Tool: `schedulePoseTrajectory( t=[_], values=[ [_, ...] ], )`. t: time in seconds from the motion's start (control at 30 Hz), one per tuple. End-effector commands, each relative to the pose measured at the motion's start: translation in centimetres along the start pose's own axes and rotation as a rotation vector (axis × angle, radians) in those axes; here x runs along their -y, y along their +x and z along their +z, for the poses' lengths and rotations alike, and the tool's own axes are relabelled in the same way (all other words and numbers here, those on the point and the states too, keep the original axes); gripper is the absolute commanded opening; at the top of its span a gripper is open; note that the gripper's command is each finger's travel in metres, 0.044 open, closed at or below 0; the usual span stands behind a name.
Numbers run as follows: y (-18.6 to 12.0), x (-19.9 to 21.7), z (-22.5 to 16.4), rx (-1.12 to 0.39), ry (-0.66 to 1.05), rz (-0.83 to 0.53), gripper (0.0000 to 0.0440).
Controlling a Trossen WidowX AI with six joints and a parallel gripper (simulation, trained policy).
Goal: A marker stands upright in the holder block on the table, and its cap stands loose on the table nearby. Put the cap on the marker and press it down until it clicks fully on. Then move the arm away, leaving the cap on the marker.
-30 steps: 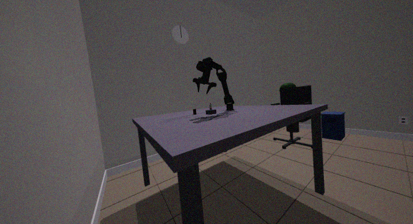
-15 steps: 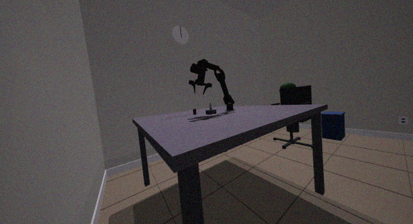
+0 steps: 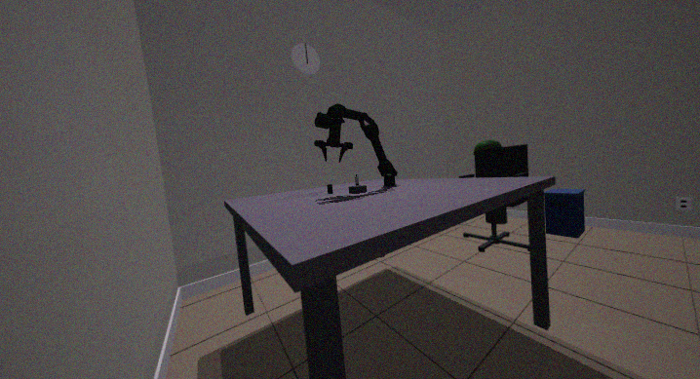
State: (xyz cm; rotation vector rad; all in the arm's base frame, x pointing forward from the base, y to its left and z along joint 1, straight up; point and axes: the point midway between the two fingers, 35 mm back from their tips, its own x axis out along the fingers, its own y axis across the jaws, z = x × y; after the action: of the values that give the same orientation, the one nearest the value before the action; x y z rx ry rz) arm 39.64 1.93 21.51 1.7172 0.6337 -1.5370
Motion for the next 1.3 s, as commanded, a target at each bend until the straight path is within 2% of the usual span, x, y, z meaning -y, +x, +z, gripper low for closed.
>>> schedulePoseTrajectory(
  t=[0.0,1.27],
  values=[
    [0.2,-0.4,0.5,-0.003,0.030,-0.013,0.0325],
    [5.8,-3.5,6.4,0.066,0.231,-0.178,0.0318]
  ],
)
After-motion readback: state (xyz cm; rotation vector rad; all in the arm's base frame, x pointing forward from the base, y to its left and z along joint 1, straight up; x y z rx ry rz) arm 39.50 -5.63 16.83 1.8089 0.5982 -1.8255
